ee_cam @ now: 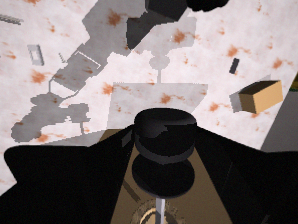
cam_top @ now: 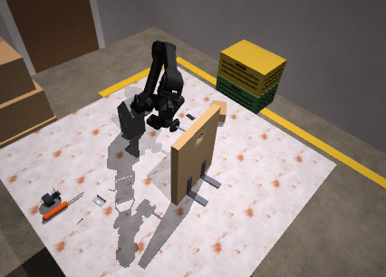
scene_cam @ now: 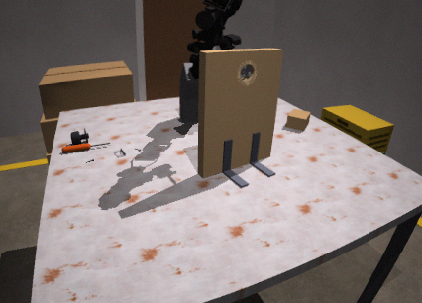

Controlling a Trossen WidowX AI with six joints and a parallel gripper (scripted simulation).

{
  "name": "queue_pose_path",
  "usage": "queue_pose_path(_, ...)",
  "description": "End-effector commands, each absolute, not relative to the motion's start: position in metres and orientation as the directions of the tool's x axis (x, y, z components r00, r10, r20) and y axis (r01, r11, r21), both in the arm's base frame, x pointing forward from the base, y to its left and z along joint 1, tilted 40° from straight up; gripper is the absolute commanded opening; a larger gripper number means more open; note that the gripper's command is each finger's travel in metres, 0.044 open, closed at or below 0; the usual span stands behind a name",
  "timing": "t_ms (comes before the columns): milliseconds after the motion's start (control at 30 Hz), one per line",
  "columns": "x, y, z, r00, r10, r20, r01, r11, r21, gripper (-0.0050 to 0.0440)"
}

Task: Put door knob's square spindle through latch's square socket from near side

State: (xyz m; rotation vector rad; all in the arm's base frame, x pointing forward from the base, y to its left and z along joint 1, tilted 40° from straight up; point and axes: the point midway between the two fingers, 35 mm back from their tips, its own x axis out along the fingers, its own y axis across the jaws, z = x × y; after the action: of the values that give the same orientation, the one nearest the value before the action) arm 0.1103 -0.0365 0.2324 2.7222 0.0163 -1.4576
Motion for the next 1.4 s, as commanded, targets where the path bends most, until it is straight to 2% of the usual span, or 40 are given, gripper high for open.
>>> queue_pose_path(0, 0.110, -0.035, 0.236, 0.559, -0.026, -0.829, 0.023, -0.999, 0.047, 0.0000)
queue_pose_path(867, 0.126, -0.035, 0.254, 0.567, -0.030, -0.823, 0.026, -0.998, 0.054, 0.0000)
queue_pose_path(1367, 0.118, -0.034, 0.243, 0.564, -0.017, -0.825, 0.032, -0.999, 0.042, 0.0000)
